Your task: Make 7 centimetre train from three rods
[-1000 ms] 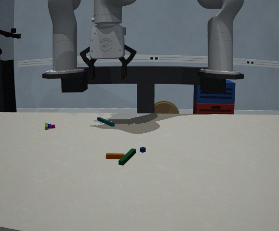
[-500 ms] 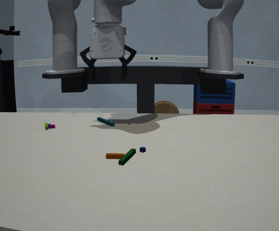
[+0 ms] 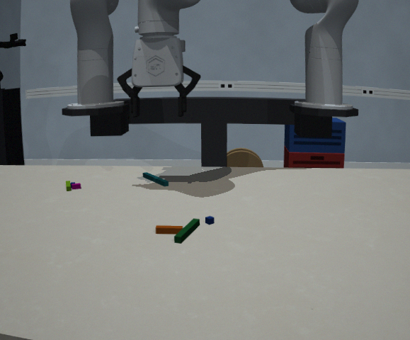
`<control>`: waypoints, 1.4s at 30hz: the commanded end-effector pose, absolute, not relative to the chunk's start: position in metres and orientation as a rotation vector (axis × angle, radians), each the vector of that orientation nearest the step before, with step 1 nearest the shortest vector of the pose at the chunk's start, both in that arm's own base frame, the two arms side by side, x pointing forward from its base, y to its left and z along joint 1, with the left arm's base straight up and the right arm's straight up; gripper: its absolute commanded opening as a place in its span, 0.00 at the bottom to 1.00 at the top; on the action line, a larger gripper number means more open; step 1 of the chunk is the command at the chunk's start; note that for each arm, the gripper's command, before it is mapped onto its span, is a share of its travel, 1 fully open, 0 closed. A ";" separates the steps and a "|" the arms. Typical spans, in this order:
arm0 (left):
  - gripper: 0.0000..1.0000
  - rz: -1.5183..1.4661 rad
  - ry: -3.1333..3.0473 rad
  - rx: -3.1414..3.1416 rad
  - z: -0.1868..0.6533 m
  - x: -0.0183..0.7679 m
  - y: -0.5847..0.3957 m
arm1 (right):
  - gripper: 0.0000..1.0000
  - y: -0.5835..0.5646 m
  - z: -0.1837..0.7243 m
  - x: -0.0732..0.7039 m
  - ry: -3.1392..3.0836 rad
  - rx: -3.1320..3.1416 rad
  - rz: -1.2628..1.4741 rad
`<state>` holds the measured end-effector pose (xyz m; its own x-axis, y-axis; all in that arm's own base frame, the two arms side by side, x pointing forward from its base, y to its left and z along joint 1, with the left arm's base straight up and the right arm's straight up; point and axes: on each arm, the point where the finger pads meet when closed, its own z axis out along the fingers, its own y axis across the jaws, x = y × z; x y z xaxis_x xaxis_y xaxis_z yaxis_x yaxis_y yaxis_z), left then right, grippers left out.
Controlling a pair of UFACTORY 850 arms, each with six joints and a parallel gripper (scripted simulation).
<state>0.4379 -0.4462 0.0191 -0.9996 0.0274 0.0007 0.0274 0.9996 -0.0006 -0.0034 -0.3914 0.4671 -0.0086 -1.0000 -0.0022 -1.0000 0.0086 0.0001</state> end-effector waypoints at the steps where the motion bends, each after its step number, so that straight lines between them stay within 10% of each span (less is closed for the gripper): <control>1: 1.00 0.003 -3.142 -0.043 0.020 0.439 -0.447 | 1.00 -0.392 0.468 -0.003 2.231 -2.212 0.000; 42: 1.00 0.003 -3.142 -0.001 0.019 0.441 -0.446 | 1.00 -0.392 0.468 -0.003 2.231 -2.212 0.000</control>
<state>0.4385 -0.4461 0.0189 -0.9998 0.0211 0.0007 0.0211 0.9998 -0.0007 -0.0034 -0.3914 0.4671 -0.0086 -1.0000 -0.0022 -1.0000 0.0086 0.0001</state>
